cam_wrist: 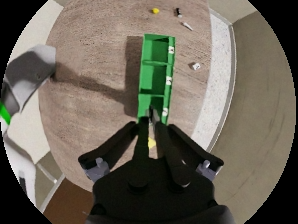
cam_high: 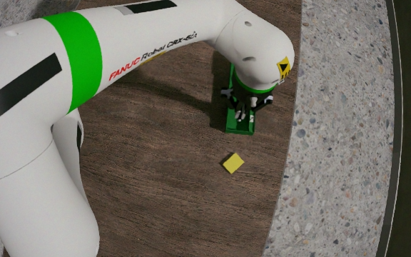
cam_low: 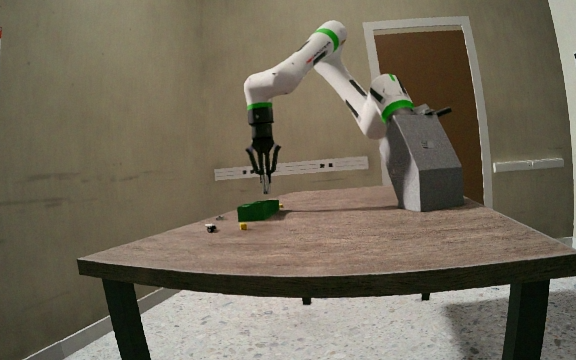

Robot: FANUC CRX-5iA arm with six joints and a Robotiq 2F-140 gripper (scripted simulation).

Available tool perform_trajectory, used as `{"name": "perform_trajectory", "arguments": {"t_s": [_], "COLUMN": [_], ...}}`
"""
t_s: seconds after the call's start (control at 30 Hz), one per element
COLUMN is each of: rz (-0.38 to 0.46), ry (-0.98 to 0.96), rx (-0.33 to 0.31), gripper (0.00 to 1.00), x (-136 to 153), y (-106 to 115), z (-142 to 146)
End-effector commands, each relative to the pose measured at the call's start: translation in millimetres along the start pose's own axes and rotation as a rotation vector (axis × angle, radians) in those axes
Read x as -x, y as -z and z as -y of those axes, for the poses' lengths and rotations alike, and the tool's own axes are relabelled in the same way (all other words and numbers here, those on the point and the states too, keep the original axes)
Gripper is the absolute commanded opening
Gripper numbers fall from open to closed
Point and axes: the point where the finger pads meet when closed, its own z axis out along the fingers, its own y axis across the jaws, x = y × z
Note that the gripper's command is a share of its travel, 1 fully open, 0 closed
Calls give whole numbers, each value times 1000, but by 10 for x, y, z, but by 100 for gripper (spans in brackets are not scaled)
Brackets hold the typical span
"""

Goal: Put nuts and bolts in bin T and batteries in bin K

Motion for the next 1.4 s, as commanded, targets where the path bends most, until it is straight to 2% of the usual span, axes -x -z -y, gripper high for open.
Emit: {"name": "perform_trajectory", "arguments": {"t_s": [0.0, 0.3, 1.07, 1.37], "rz": [0, 0, 0, 0], "ry": [0, 0, 0, 0], "rx": [0, 0, 0, 0], "gripper": [12, 12, 12, 12], "x": [-1, -2, -2, -2], "y": [2, 2, -418, -512], "z": [-3, -9, -9, -11]}}
